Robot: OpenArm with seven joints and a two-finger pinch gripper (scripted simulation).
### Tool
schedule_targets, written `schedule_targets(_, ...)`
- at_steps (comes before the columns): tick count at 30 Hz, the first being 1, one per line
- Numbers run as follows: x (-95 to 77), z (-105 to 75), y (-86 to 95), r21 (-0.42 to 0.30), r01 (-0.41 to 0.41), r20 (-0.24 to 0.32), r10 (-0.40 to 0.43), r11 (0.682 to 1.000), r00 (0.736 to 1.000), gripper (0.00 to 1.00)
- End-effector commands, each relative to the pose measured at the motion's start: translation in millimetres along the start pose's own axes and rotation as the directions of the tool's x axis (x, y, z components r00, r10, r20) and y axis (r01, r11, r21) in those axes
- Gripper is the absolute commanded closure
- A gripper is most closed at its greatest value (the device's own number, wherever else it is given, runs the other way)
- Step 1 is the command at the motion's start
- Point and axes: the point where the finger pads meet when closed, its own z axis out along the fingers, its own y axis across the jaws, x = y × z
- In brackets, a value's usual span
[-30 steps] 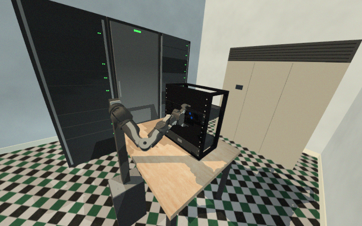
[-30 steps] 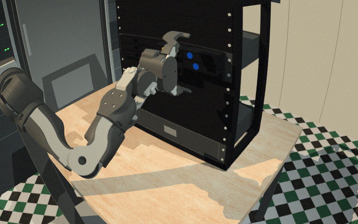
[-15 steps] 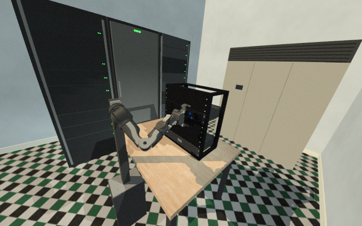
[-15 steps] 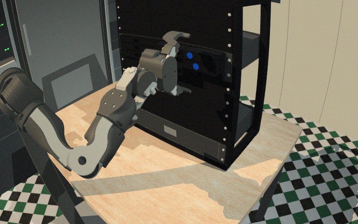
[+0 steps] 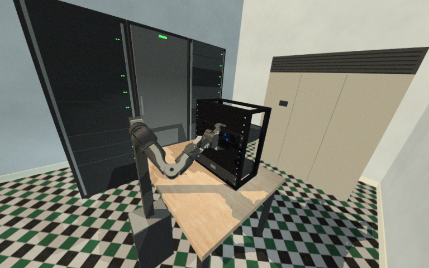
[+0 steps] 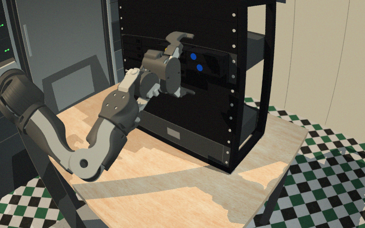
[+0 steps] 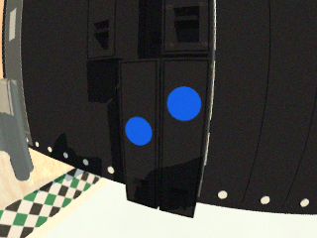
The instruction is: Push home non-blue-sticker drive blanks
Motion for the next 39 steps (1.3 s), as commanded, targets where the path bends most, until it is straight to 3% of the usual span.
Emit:
schedule_targets(1,-0.4,-0.8,4.0,-0.014,0.001,-0.001,-0.001,1.0,1.0,0.0)
schedule_targets(8,-0.4,-0.8,4.0,-0.014,0.001,-0.001,-0.001,1.0,1.0,0.0)
schedule_targets(9,-0.4,-0.8,4.0,-0.014,0.001,-0.001,-0.001,1.0,1.0,1.0)
schedule_targets(39,-0.4,-0.8,4.0,-0.014,0.001,-0.001,-0.001,1.0,1.0,1.0)
